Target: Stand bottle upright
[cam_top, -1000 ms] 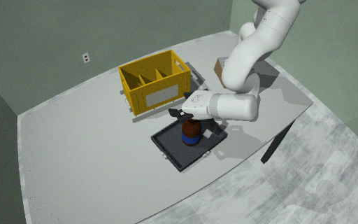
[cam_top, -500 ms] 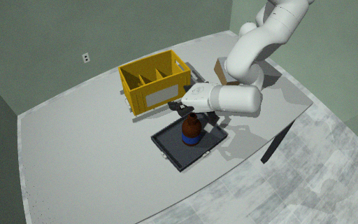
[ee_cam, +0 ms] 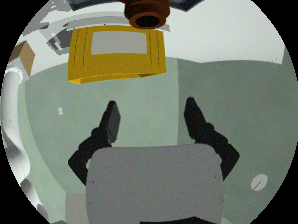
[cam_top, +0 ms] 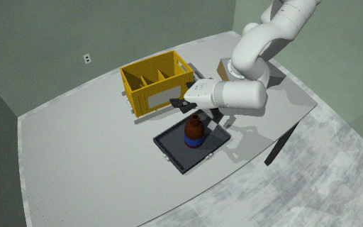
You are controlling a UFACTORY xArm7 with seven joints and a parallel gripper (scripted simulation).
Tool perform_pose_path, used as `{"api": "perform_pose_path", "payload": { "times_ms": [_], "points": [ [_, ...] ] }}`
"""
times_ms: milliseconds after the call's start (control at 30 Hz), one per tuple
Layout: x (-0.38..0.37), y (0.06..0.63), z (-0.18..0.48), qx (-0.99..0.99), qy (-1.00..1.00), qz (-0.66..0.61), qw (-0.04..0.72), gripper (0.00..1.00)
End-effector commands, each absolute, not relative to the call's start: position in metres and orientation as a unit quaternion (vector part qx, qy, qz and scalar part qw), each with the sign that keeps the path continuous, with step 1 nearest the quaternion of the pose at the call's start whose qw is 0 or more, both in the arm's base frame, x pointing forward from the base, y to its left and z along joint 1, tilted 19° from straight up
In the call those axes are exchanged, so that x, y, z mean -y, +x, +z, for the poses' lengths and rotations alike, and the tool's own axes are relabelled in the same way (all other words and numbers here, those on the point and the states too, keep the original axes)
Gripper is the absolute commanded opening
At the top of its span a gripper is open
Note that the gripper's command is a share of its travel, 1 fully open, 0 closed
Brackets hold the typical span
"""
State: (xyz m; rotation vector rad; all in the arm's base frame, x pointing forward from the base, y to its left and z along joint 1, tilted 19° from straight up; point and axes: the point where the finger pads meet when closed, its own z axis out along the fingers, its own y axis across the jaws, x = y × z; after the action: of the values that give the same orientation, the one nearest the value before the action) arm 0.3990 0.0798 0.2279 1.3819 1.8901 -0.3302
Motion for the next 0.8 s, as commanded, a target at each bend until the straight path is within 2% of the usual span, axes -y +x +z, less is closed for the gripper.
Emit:
{"api": "perform_pose_path", "payload": {
  "times_ms": [0,267,300,767],
  "points": [
    [-0.0792,0.3995,0.2306,-0.739,0.542,-0.128,0.379,1.00],
    [-0.0788,0.3994,0.2319,-0.739,0.542,-0.128,0.379,1.00],
    [-0.0788,0.3994,0.2319,-0.739,0.542,-0.128,0.379,0.00],
    [-0.0788,0.3994,0.2319,-0.739,0.542,-0.128,0.379,0.00]
  ]
}}
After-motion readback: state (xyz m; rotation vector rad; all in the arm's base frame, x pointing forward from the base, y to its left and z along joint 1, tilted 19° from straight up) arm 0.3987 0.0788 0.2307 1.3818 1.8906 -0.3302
